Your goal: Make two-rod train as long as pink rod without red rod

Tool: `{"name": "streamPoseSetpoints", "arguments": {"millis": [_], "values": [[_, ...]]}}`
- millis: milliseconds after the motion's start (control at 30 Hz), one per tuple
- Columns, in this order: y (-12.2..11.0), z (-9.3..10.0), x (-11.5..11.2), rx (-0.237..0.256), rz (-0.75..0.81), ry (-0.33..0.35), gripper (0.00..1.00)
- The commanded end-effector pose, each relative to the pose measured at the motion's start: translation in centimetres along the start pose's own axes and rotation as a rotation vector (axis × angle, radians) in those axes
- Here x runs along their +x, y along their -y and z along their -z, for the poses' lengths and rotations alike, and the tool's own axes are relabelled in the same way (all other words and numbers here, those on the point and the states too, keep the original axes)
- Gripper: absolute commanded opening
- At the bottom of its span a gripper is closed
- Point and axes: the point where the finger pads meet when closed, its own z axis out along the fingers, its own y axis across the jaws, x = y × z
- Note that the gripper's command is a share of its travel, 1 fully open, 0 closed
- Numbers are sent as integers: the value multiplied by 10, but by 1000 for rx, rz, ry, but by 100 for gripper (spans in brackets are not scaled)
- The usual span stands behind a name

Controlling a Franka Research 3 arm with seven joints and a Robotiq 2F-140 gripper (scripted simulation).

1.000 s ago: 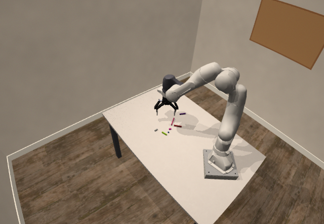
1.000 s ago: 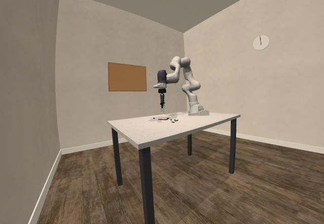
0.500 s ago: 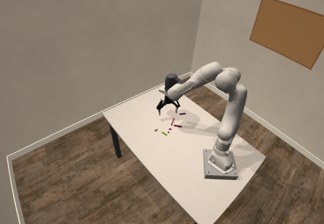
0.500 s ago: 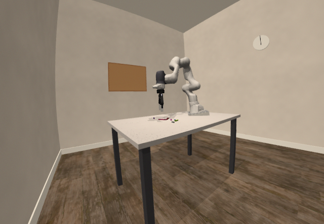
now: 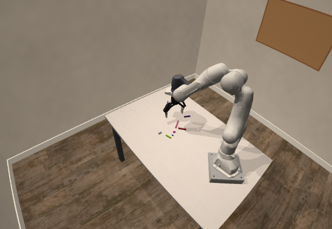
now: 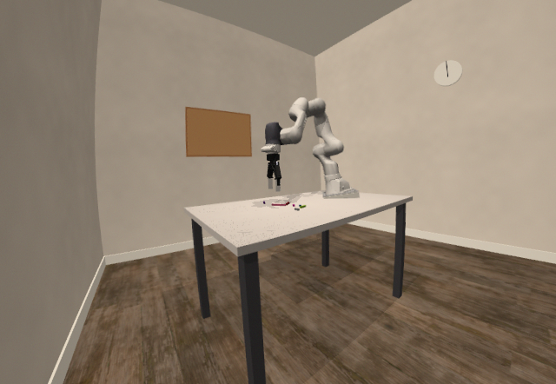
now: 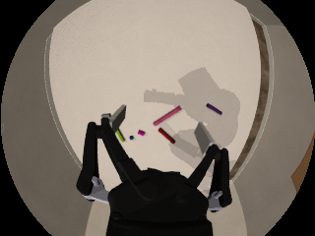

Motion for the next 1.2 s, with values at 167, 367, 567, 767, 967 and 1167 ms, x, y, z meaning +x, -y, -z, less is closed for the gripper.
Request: {"name": "streamPoseSetpoints", "arguments": {"millis": [167,367,567,767,967,1167], "values": [[-13,-1,4,20,231,6,100],[-23,-1,6,20,309,5,100],[-32,-2,9,20,388,4,100],[-42,-3,11,20,466,3,100],[-52,-3,13,21,544,2,100],[-60,-4,14,21,611,1,100]]}}
